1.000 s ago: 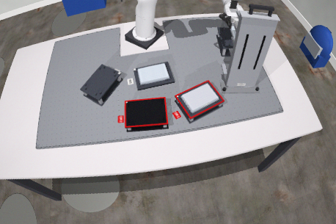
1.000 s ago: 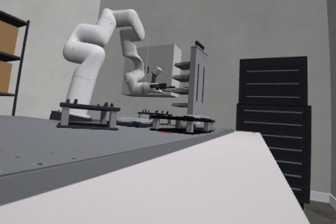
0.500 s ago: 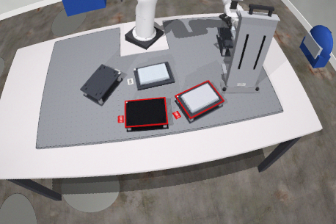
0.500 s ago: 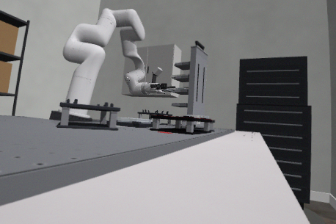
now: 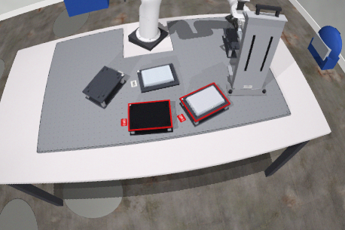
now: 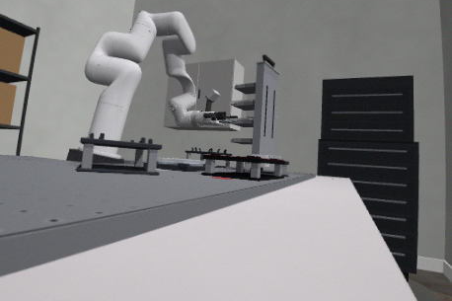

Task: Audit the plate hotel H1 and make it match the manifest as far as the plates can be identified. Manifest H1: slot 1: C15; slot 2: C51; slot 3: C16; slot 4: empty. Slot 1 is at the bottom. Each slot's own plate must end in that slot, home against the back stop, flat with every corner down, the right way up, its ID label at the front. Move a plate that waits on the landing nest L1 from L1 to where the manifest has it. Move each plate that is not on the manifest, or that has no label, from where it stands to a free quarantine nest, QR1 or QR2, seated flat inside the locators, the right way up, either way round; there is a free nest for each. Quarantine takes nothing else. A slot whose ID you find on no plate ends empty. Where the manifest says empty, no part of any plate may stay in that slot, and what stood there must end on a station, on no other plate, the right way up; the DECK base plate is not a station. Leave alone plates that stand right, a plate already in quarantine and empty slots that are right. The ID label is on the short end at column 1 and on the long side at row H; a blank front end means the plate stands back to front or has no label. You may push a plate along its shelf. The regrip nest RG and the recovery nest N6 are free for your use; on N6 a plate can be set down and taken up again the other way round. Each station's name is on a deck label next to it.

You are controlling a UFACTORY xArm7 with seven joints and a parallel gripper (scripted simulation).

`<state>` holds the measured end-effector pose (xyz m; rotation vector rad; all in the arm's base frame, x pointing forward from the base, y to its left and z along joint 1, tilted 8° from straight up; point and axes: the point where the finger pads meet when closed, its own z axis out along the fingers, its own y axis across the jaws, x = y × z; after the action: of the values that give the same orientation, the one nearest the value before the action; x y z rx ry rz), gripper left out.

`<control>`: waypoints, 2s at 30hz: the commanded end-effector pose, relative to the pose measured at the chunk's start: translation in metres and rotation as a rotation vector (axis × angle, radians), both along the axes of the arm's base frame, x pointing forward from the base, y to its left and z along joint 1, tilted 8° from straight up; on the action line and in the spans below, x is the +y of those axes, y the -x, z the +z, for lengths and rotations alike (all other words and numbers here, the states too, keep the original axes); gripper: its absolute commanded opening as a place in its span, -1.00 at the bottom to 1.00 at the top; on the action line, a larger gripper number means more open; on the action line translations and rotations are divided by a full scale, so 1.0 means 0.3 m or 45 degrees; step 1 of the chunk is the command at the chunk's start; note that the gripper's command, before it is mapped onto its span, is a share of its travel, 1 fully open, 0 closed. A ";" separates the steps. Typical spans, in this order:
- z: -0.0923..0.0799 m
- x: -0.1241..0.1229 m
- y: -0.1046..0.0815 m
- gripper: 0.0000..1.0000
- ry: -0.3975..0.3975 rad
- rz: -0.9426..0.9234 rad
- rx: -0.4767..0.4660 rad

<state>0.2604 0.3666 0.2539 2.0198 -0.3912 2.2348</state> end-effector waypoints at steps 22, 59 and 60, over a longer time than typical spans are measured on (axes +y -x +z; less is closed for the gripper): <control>0.007 -0.007 -0.035 -1.00 -0.004 0.000 0.000; 0.012 -0.022 -0.088 -1.00 -0.004 0.000 -0.001; 0.012 -0.022 -0.090 -1.00 -0.004 0.000 -0.001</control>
<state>0.2859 0.3598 0.2561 2.0199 -0.3910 2.2348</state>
